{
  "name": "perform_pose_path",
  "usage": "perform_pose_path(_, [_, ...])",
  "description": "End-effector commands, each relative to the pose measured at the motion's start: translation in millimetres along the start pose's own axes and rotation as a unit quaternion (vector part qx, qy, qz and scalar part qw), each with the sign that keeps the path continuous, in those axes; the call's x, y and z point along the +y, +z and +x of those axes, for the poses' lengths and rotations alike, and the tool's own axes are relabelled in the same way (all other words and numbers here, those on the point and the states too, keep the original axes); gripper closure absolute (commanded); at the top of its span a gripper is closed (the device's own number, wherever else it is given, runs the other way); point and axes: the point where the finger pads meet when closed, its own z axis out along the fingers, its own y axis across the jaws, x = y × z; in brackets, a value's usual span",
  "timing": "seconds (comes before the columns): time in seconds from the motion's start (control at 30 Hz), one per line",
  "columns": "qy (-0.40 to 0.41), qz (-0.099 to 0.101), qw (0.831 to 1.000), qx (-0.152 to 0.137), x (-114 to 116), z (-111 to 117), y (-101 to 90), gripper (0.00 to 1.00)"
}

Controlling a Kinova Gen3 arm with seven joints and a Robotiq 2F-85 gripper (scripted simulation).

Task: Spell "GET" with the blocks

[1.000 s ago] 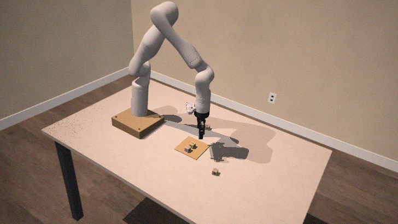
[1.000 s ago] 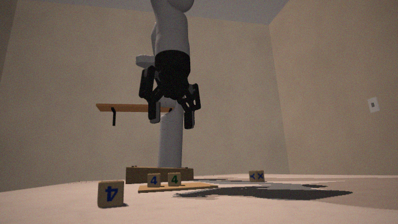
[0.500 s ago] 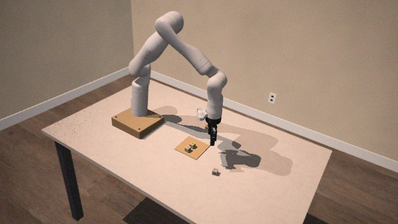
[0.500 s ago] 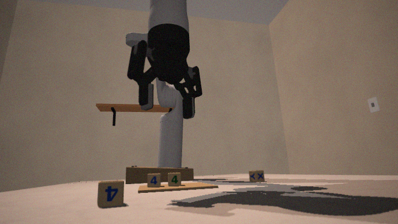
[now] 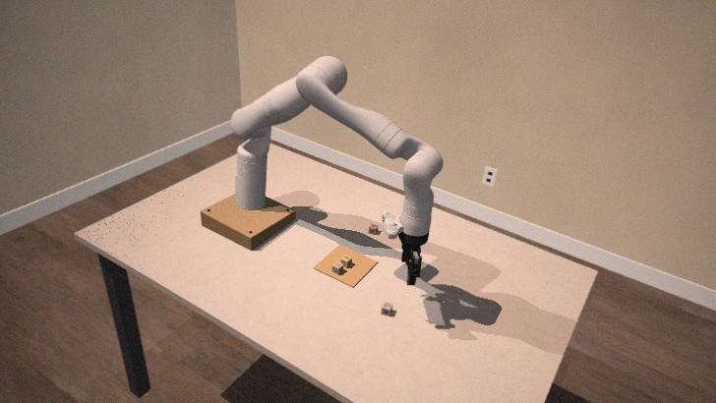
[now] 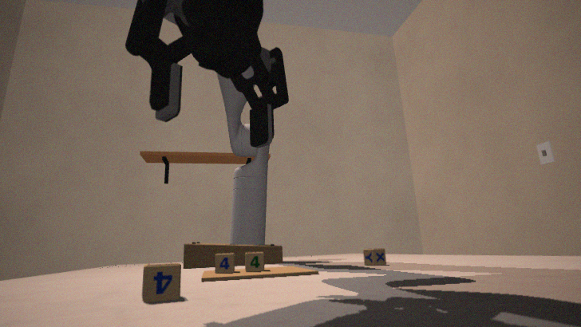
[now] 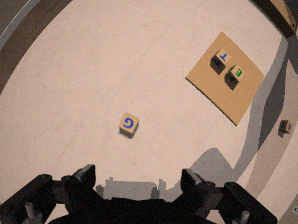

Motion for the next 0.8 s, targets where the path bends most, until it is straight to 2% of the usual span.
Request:
perform_pose_path(0.0, [-0.004, 0.0, 1.0, 0.002, -12.3, -8.9, 10.9, 0.0])
perform_pose_path(0.23, [-0.004, 0.003, 1.0, -0.001, -19.3, -13.7, 7.7, 0.0])
perform_pose_path(0.77, [-0.004, 0.001, 1.0, 0.002, -17.3, -11.7, 9.7, 0.0])
